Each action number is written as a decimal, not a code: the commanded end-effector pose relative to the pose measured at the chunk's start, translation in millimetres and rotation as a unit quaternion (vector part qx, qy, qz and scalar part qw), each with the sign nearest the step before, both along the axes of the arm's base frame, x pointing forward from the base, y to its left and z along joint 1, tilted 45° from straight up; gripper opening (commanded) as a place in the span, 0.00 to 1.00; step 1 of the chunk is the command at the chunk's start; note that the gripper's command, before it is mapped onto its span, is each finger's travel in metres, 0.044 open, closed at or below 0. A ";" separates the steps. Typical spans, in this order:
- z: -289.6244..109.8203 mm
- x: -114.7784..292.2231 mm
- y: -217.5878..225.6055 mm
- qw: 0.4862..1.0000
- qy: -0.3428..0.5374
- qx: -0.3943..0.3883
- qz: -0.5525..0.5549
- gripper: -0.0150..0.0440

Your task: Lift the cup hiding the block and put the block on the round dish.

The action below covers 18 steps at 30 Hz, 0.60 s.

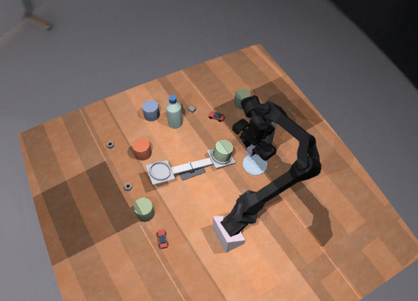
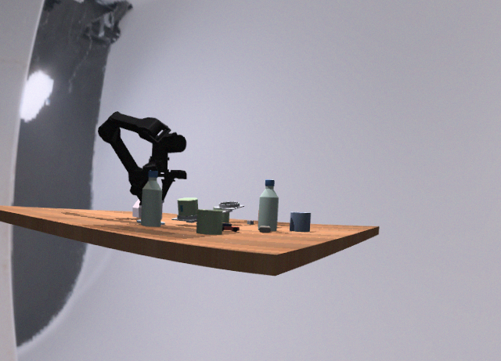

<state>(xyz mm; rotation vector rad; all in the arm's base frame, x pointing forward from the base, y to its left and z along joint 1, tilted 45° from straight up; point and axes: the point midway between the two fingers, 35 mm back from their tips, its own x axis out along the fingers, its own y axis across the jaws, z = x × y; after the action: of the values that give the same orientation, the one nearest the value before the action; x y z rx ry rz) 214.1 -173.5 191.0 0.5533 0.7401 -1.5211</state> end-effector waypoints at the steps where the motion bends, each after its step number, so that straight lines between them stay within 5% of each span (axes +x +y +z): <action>1: 2.1 -13.2 -6.5 1.000 0.006 -0.007 -0.004 0.25; 18: -23.1 -26.3 -37.7 1.000 0.008 -0.013 -0.007 0.25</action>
<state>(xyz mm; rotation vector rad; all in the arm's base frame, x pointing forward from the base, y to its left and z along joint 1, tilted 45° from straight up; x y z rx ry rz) 190.1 -205.7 175.8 0.5299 0.7203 -1.5480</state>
